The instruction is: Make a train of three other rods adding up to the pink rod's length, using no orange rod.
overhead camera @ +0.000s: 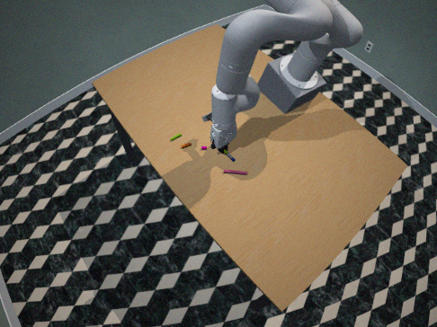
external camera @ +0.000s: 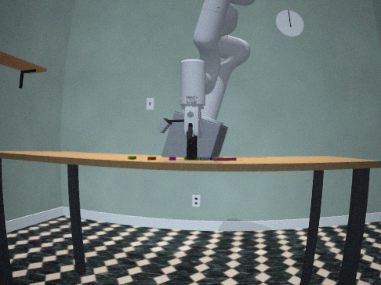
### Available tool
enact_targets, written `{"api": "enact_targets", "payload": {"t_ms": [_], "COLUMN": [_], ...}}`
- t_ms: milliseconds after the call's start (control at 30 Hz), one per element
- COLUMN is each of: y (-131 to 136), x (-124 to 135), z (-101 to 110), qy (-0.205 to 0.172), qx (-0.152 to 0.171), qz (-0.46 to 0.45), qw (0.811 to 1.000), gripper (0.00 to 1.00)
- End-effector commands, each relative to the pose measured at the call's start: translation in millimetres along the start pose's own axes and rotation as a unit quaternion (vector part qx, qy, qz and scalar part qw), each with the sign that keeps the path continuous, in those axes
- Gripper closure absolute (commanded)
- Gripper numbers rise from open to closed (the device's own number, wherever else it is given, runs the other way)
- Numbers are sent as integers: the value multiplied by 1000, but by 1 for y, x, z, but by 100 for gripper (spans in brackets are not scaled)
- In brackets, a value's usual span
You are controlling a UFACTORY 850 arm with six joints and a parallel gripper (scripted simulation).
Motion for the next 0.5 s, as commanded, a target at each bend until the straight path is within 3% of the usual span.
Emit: {"api": "enact_targets", "payload": {"t_ms": [0, 133, 267, 467], "y": [-1, -1, -1, -1], "x": [0, 0, 0, 0], "z": [0, 0, 0, 0], "qy": [0, 0, 0, 0], "qx": [-1, -1, -1, -1], "qz": [0, 0, 0, 0], "qw": [1000, 1000, 1000, 1000], "gripper": [84, 84, 76, 76]}}
Point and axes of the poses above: the point where the finger pads meet when closed, its own z axis back along the fingers, its own y axis across the jaws, x = y × z, the point moved 5 cm from there along z, back along the fingers, and after that the axes turned 15 degrees about -z, right-handed, at the moved point
